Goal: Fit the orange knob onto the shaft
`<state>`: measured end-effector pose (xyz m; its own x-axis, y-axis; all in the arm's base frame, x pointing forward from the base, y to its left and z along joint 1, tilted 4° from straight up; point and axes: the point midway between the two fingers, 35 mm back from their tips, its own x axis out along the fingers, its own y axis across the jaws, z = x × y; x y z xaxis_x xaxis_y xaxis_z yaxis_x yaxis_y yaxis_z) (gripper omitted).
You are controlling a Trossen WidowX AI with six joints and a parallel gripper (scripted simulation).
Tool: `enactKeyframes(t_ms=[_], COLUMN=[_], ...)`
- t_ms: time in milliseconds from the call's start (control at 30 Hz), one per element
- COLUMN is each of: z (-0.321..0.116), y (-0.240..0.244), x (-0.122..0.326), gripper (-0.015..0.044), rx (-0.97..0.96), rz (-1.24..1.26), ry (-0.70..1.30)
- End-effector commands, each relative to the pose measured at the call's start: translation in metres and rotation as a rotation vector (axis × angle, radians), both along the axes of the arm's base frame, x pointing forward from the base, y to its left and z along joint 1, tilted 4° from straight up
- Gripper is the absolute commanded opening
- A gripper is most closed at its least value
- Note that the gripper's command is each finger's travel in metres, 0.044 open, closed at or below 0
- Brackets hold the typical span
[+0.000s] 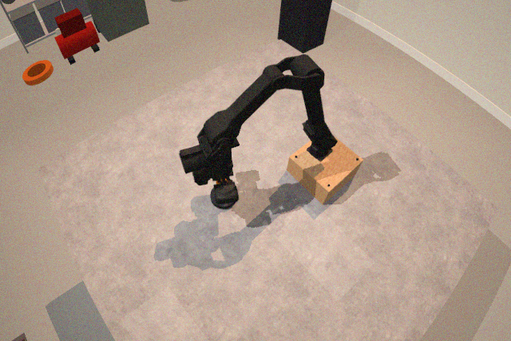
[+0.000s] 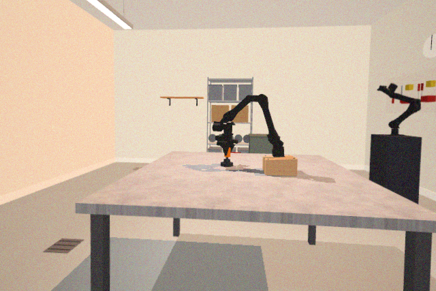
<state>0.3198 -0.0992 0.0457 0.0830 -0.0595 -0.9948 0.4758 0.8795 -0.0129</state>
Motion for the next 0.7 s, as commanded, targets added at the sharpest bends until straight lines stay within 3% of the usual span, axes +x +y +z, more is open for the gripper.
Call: enactKeyframes(t_ms=[0, 200, 367, 667], z=[0.0019, 0.0052, 0.0049, 0.0058], y=[0.0003, 0.0004, -0.0002, -0.0016], x=[-0.0005, -0.0009, 0.0011, 0.0062], gripper=[0.0000, 0.0000, 0.0000, 0.0000], rx=[0.002, 0.004, 0.018, 0.019], rz=[-0.003, -0.028, -0.201, -0.211], ry=[0.003, 0.002, -0.009, -0.010])
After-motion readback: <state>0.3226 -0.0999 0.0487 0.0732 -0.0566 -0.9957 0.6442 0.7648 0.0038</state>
